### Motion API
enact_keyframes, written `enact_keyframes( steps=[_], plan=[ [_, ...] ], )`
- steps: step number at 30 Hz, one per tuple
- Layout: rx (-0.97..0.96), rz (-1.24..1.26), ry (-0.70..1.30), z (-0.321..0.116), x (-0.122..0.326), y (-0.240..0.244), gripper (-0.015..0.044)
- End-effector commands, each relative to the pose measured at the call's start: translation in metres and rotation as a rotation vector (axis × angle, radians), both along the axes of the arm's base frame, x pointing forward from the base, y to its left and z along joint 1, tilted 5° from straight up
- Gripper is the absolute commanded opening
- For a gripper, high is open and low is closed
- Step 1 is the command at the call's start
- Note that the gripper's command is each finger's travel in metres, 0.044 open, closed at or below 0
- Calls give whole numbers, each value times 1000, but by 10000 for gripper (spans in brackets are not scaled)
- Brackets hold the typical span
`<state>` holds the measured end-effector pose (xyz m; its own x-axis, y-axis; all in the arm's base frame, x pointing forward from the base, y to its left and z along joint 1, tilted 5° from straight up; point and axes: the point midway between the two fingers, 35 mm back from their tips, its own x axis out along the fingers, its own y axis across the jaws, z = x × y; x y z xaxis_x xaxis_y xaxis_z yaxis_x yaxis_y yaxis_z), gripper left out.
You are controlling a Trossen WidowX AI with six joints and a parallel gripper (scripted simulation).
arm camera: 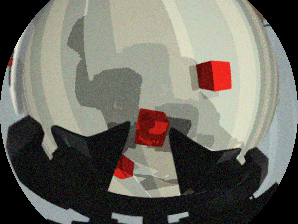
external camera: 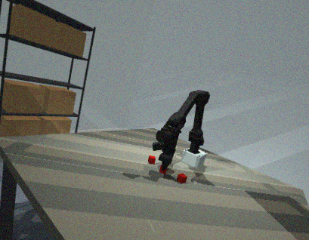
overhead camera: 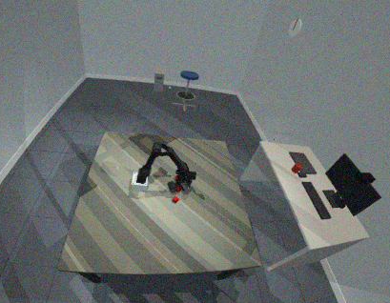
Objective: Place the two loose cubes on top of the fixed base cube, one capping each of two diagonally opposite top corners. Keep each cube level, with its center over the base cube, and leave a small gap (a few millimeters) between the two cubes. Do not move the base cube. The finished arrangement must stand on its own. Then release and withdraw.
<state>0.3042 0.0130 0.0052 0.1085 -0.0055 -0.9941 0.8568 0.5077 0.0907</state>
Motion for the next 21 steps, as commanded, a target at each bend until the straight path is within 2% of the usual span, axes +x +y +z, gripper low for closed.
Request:
enact_keyframes(
  steps=[1,2,3,21],
  plan=[
    [-5,4,0,-2,0,-1,134],
    [-5,4,0,-2,0,-1,107],
    [-5,4,0,-2,0,-1,105],
    [-4,4,-1,43,1,0,105]
  ],
)
